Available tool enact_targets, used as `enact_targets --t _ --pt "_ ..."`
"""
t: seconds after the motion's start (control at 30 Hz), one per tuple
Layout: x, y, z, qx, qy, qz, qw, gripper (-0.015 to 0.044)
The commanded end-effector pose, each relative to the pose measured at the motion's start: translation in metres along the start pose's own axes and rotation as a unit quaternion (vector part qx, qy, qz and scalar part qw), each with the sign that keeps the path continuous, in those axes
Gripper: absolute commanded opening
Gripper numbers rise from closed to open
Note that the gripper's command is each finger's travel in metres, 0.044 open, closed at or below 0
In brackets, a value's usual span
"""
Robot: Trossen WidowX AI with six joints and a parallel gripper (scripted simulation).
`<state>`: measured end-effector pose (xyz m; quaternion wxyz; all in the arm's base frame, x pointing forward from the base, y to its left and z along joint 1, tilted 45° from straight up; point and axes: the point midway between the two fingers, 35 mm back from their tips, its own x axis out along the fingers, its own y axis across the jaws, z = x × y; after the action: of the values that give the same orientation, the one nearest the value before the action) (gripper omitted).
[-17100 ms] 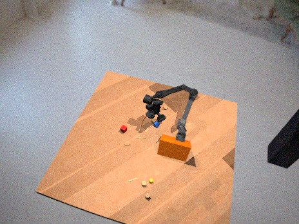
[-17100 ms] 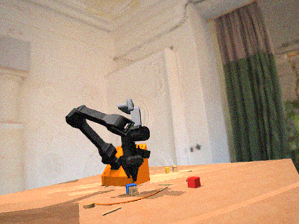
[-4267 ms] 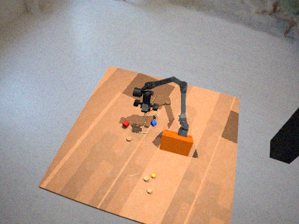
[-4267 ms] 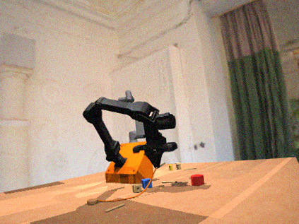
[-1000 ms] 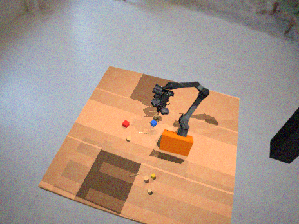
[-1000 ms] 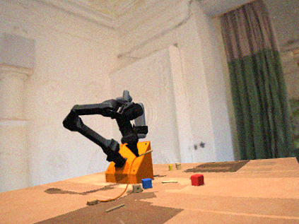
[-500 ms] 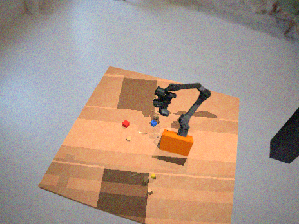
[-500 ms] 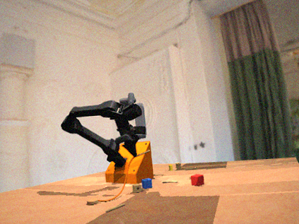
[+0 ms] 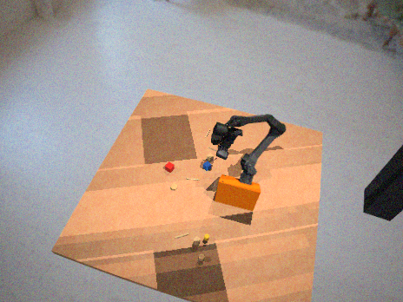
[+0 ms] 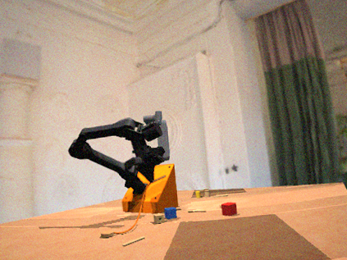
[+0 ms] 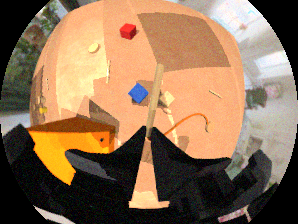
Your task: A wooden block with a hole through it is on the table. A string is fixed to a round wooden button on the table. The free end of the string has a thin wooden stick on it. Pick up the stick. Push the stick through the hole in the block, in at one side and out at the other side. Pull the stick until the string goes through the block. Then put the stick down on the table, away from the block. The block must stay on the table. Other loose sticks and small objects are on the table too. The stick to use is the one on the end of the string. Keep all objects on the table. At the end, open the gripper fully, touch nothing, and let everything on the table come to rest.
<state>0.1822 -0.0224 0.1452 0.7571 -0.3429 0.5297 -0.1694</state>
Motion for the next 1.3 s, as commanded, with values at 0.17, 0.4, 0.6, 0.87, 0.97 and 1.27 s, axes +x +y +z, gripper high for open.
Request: enact_targets --t 0.17,0.4,0.6,0.87,0.97,1.27 --pt "-0.001 0.000 -0.007 0.040 -0.002 -0.013 0.999 0.0000" --pt "-0.004 0.002 -0.018 0.105 0.004 -0.024 0.994 0.0000" --pt "-0.007 0.002 -0.027 0.159 0.005 -0.037 0.987 0.0000" --pt "-0.011 0.000 -0.038 0.231 0.001 -0.056 0.971 0.0000" --pt "-0.012 -0.001 -0.041 0.258 -0.002 -0.064 0.964 0.0000" --pt "-0.013 -0.001 -0.043 0.270 -0.003 -0.065 0.961 0.0000"
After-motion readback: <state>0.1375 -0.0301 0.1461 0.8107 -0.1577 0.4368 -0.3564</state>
